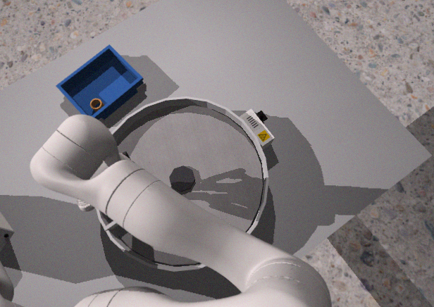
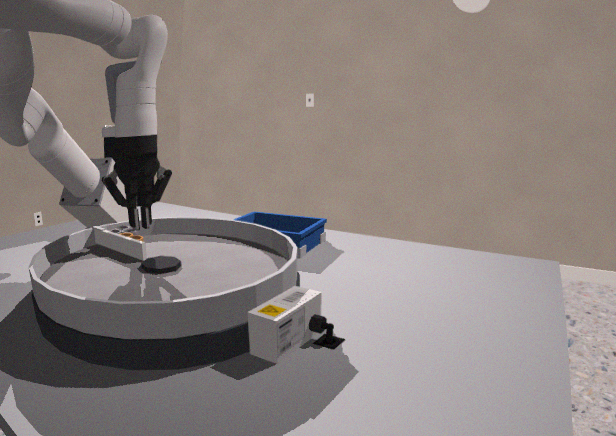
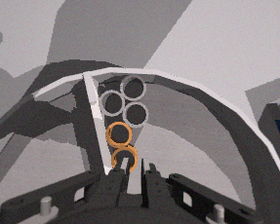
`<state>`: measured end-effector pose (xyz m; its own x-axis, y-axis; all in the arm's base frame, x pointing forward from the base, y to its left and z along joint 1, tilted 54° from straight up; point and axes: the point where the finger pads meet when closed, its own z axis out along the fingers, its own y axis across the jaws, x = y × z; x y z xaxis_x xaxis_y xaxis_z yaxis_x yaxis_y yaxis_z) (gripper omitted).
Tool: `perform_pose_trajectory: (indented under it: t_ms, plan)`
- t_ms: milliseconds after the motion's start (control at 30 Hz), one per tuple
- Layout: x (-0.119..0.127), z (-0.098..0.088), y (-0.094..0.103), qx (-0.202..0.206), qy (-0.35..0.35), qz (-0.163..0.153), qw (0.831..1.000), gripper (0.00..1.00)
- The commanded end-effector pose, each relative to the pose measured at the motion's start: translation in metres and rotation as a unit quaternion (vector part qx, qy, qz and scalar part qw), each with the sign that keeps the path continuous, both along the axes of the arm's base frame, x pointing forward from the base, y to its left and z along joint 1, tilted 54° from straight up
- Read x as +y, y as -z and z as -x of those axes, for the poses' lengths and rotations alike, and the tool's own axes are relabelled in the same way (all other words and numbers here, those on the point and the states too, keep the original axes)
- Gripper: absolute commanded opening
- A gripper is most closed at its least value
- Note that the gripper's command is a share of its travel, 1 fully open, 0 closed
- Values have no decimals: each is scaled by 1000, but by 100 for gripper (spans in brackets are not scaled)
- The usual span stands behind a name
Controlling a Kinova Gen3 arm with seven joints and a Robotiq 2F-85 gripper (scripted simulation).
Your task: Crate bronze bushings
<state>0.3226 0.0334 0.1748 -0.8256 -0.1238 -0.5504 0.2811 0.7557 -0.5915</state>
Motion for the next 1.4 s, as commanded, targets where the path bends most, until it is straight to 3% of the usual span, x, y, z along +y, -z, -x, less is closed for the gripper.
perform_pose_trajectory:
  t_ms: [0,1367]
  plan:
    - [-7,-2,4,2,4,2,1000,14]
    - [-15,-8,11,2,4,2,1000,14]
